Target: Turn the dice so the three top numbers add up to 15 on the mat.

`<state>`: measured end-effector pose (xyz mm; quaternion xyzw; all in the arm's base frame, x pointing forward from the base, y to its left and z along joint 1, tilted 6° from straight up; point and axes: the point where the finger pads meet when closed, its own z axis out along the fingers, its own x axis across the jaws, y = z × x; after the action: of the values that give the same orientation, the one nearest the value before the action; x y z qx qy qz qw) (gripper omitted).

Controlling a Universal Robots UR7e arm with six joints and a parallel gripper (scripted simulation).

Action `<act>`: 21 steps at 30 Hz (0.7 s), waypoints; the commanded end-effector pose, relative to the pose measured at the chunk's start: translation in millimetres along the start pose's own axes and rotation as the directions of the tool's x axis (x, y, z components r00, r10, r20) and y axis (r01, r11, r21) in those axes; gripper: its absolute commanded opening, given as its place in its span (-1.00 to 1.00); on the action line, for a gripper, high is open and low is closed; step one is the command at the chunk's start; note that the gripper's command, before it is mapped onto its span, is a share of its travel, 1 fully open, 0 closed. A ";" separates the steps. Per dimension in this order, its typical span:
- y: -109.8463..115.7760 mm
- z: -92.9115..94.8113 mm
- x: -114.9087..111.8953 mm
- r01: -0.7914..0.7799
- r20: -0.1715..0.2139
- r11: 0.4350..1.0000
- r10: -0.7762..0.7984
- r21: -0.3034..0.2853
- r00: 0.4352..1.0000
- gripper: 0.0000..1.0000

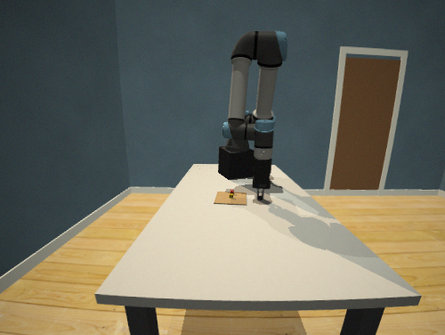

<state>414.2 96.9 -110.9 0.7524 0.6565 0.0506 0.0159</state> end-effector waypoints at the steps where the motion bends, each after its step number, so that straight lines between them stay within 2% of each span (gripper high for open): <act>1: 1.0 0.3 0.5 0.001 0.001 1.000 -0.001 -0.002 1.000 -0.32; 21: 1.0 -1.9 0.5 0.001 0.001 1.000 -0.001 -0.002 1.000 -0.32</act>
<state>414.2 96.9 -110.9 0.7525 0.6565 0.0505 0.0158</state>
